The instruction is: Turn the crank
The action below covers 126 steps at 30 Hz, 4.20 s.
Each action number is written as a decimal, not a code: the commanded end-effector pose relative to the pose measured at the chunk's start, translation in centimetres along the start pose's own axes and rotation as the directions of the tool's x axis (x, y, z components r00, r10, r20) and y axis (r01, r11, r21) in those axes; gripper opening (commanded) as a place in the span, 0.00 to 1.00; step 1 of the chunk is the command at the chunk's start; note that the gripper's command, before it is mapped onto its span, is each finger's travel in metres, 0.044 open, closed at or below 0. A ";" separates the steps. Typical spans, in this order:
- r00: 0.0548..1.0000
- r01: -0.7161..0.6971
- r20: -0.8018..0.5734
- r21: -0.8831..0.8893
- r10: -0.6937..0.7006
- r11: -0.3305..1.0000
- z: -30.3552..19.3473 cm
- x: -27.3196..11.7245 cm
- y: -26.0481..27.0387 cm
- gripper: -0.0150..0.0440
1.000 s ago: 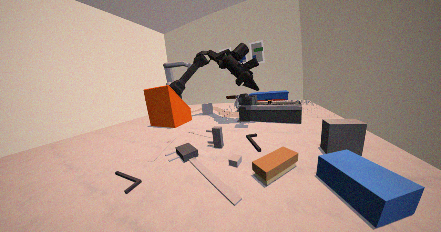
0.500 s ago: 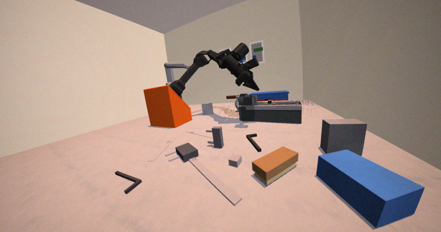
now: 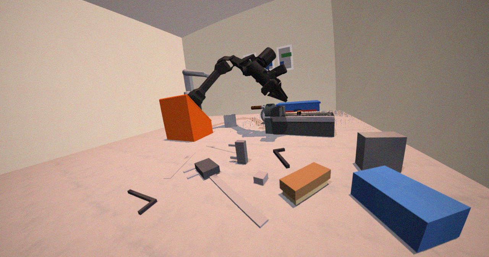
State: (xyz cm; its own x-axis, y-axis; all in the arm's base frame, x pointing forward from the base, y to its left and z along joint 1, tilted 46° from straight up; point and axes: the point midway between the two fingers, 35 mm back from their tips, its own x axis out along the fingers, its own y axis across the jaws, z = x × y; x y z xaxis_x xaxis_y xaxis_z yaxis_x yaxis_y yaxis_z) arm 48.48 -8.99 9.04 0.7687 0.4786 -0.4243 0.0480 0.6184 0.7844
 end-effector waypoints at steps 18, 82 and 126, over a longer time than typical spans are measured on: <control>1.000 0.001 0.000 0.000 -0.001 1.000 0.0 0.0 0.0 0.33; 1.000 0.000 0.000 0.000 0.000 1.000 0.0 0.0 0.0 0.25; 1.000 0.000 0.000 0.000 0.000 1.000 0.0 0.0 0.0 0.56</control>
State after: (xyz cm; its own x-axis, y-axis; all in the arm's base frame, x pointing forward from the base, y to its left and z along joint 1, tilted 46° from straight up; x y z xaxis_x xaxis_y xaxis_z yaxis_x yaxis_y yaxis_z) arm 48.48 -8.99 9.05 0.7688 0.4787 -0.4239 0.0477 0.6182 0.7846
